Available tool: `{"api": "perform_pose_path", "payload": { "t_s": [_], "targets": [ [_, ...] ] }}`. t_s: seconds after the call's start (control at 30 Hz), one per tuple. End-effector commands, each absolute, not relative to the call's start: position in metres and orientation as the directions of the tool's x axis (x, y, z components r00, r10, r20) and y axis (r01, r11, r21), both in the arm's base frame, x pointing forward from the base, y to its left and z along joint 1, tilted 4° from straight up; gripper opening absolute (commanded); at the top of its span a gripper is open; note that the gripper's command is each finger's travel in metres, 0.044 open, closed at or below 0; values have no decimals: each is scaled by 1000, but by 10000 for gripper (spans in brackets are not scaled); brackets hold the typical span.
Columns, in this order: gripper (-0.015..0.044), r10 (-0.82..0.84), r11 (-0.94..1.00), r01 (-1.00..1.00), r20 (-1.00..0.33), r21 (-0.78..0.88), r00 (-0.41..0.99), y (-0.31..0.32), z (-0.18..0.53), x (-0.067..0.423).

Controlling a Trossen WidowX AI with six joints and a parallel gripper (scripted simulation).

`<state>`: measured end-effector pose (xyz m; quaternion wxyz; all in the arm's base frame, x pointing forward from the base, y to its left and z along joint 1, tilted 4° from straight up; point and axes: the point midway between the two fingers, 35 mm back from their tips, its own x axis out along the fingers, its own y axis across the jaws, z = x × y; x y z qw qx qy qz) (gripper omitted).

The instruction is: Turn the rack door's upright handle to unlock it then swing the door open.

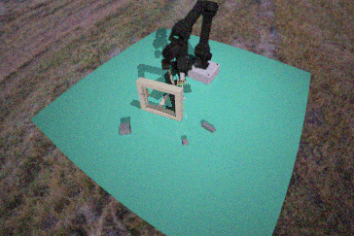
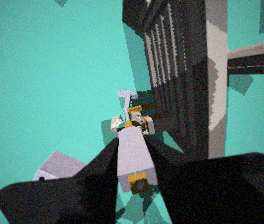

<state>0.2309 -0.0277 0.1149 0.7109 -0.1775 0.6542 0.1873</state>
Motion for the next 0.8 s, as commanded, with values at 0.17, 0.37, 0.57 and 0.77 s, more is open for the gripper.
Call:
{"api": "perform_pose_path", "payload": {
  "t_s": [0.17,0.37,0.57,0.77],
  "targets": [
    [8,33,924,-383,-996,1,79,-13,115,228],
    [8,35,951,-310,-996,9,79,-2,115,226],
    [8,36,972,-235,-996,16,79,8,116,225],
    [8,37,987,-159,-996,24,79,19,116,225]
  ]
}}
